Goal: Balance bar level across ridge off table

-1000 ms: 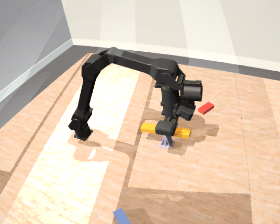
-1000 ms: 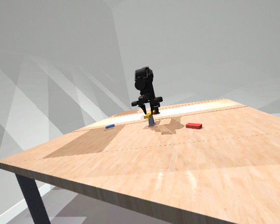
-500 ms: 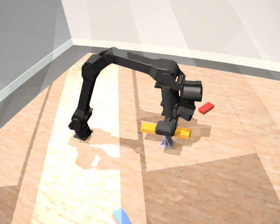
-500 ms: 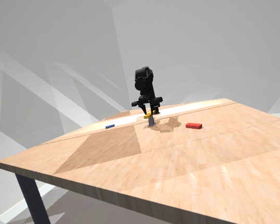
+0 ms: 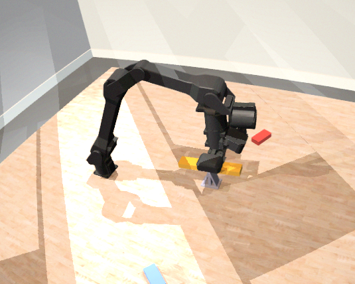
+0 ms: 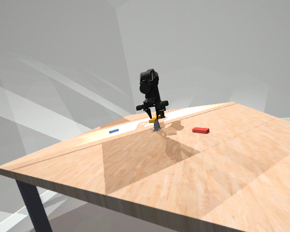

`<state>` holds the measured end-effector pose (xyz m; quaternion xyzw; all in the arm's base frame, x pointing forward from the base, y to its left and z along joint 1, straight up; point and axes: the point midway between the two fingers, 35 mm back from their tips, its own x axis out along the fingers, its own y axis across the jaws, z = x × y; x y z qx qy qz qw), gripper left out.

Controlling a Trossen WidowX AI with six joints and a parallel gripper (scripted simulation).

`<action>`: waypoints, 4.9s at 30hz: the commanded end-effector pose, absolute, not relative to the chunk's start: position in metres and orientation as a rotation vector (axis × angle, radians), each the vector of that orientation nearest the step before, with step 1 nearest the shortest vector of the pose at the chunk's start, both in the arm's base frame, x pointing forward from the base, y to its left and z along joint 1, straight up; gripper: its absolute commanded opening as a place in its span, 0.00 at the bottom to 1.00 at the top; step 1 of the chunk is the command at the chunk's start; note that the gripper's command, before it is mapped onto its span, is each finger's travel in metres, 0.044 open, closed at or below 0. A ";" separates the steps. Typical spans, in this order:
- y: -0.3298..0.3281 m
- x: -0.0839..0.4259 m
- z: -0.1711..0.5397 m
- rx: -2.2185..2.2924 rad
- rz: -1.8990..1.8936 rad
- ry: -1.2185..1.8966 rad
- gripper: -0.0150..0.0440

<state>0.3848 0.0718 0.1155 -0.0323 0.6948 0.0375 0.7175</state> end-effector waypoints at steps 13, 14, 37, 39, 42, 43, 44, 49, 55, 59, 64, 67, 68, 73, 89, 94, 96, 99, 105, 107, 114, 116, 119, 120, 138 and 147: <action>0.071 0.385 0.114 -0.069 0.076 1.537 0.25; 0.071 0.385 0.114 -0.069 0.076 1.537 0.25; 0.071 0.385 0.112 -0.069 0.076 1.537 0.25; 0.071 0.385 0.112 -0.069 0.076 1.537 0.25; 0.071 0.385 0.111 -0.069 0.076 1.537 0.25; 0.071 0.385 0.111 -0.069 0.076 1.537 0.25; 0.071 0.385 0.111 -0.069 0.076 1.537 0.25; 0.071 0.385 0.111 -0.069 0.076 1.537 0.25; 0.071 0.385 0.113 -0.069 0.076 1.537 0.25; 0.071 0.385 0.113 -0.069 0.076 1.537 0.25; 0.071 0.385 0.113 -0.069 0.076 1.537 0.25; 0.072 0.385 0.113 -0.072 0.081 1.534 0.25; 0.072 0.385 0.113 -0.072 0.081 1.534 0.25; 0.072 0.385 0.113 -0.072 0.081 1.534 0.25; 0.072 0.385 0.113 -0.072 0.081 1.534 0.25; 0.072 0.385 0.113 -0.072 0.081 1.534 0.25; 0.072 0.385 0.113 -0.072 0.081 1.534 0.30; 0.072 0.385 0.113 -0.072 0.081 1.534 0.43; 0.072 0.385 0.113 -0.072 0.081 1.534 0.54; 0.072 0.385 0.113 -0.072 0.081 1.534 0.54; 0.072 0.385 0.113 -0.072 0.081 1.534 0.54; 0.072 0.385 0.113 -0.072 0.081 1.534 0.54; 0.072 0.385 0.113 -0.072 0.081 1.534 0.54; 0.072 0.385 0.113 -0.072 0.081 1.534 0.54; 0.072 0.385 0.113 -0.072 0.081 1.534 0.55; 0.072 0.385 0.113 -0.072 0.081 1.534 0.57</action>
